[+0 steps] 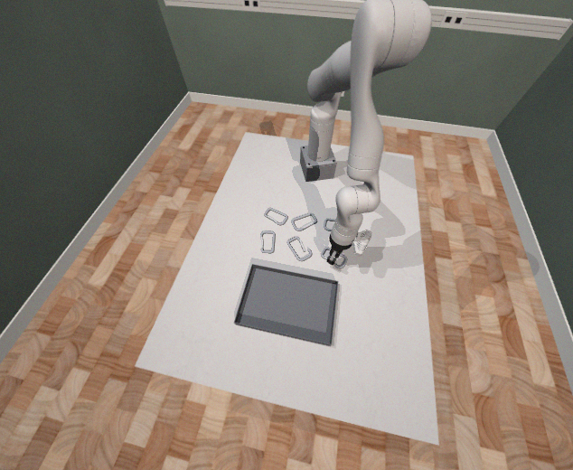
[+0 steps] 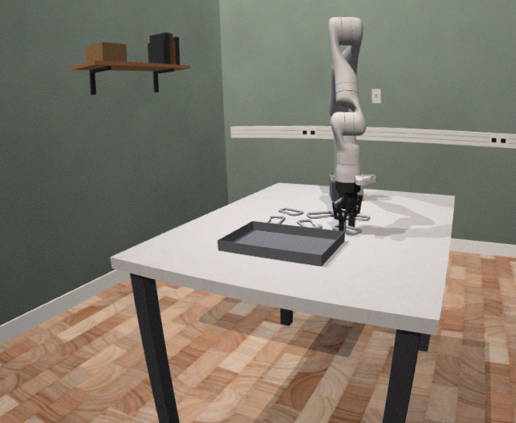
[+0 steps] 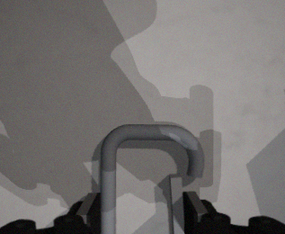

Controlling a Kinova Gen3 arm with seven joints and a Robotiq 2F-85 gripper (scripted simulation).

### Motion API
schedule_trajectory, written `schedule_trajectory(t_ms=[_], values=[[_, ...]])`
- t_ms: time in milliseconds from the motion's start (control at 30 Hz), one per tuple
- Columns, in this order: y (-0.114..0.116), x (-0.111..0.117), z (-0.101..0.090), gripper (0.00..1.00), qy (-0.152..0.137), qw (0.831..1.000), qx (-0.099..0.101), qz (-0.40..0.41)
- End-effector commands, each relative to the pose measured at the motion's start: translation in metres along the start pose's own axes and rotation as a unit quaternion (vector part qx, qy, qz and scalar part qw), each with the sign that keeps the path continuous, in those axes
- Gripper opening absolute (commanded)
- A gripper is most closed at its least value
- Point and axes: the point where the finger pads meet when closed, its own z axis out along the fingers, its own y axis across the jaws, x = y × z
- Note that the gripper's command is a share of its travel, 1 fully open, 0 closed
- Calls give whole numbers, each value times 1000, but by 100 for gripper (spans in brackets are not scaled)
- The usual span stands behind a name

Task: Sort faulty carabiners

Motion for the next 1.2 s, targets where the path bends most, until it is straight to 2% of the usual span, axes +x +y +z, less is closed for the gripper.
schedule_trajectory(t_ms=[0,1133,1167], values=[[1,0,-1,55,1,1000,-1,0],[1,0,-1,53,1,1000,-1,0],[1,1,-1,100,1,1000,-1,0]])
